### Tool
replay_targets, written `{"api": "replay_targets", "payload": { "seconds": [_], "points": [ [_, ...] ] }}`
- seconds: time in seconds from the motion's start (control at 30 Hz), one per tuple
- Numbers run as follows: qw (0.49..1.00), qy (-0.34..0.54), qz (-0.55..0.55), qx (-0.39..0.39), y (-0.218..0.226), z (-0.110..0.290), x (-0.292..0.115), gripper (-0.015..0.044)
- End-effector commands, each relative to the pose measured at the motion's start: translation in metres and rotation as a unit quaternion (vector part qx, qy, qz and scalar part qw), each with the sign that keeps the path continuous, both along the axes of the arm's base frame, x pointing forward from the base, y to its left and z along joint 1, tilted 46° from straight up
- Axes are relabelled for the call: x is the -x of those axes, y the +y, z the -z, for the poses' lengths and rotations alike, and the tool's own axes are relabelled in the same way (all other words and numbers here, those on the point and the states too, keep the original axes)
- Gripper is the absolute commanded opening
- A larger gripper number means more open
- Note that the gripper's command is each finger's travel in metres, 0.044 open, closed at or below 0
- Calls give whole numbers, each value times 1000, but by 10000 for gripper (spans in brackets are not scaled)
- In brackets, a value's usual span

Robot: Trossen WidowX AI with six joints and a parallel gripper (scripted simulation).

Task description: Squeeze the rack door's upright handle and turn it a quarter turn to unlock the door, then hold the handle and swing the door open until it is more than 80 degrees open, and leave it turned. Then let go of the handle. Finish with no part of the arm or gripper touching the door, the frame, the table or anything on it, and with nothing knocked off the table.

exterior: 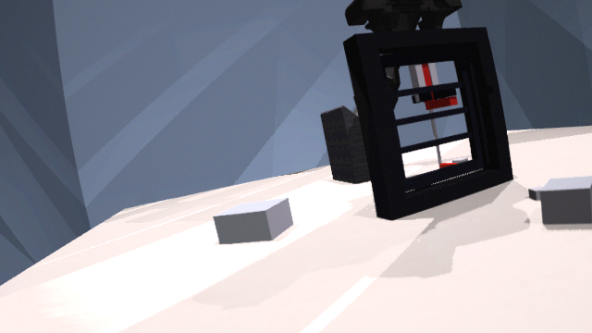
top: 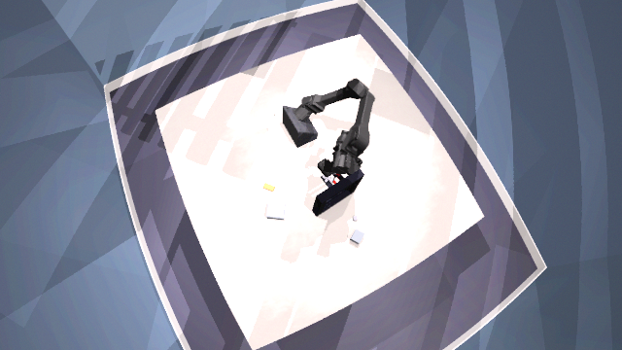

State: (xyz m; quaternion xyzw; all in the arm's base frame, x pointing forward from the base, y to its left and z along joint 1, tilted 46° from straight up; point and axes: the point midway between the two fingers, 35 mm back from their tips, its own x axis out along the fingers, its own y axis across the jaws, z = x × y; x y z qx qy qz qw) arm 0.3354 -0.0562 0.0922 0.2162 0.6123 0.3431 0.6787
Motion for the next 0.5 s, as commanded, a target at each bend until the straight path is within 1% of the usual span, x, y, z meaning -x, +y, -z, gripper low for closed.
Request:
{"api": "replay_targets", "payload": {
  "seconds": [0.0, 0.47],
  "points": [
    [1000, 11, -3, 3, 5, 6, 2, 297],
    [999, 31, -17, 16, 22, 21, 3, 297]
  ]
}}
